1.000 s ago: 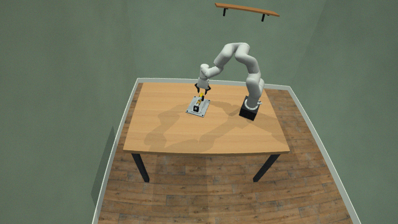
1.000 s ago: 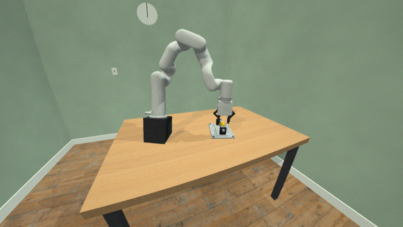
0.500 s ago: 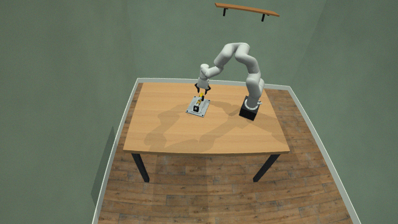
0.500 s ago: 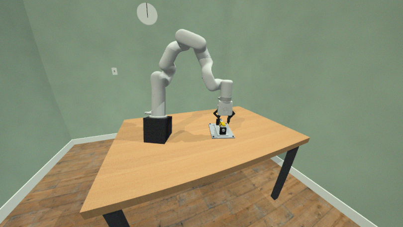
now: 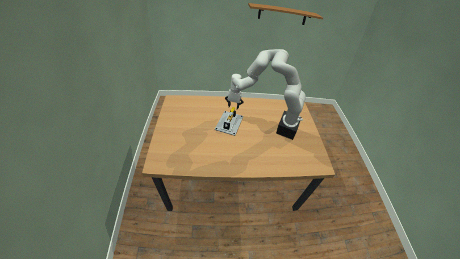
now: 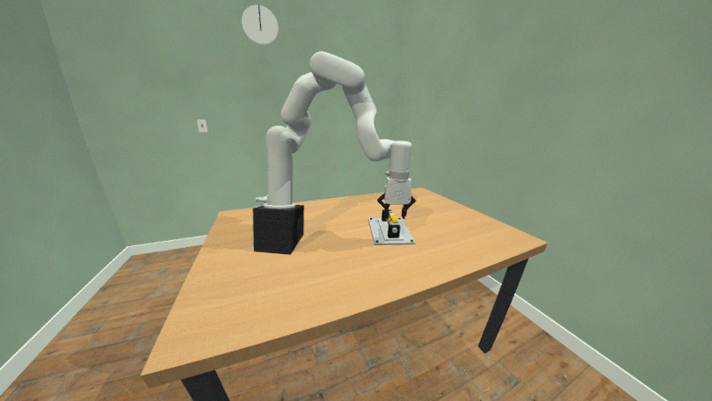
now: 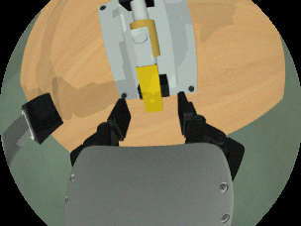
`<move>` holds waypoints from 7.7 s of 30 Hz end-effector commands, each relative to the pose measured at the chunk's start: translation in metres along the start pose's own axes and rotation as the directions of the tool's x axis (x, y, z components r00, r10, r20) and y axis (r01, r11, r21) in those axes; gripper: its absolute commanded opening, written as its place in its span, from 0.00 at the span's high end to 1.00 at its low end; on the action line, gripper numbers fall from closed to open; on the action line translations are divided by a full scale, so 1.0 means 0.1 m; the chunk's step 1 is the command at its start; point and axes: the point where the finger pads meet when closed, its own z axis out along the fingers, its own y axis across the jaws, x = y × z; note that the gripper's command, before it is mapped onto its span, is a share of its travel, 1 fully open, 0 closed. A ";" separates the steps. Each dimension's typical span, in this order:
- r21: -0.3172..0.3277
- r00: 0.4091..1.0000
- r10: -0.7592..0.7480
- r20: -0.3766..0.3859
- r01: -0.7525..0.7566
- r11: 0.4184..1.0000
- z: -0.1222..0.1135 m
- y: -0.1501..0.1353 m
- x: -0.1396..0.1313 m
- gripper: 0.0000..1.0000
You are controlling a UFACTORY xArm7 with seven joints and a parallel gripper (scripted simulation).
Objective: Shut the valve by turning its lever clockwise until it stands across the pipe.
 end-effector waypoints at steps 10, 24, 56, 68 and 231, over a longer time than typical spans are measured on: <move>-0.004 1.000 0.001 0.001 -0.001 1.000 -0.02 0.02 -0.01 0.32; -0.004 1.000 0.001 0.001 -0.001 1.000 0.00 0.02 -0.01 0.32; -0.004 1.000 0.001 0.001 -0.001 1.000 0.17 0.02 -0.01 0.32; -0.004 1.000 0.001 0.001 -0.001 1.000 0.22 0.02 -0.01 0.32; -0.004 0.839 0.544 -0.001 -0.544 0.839 0.23 -0.41 0.12 1.00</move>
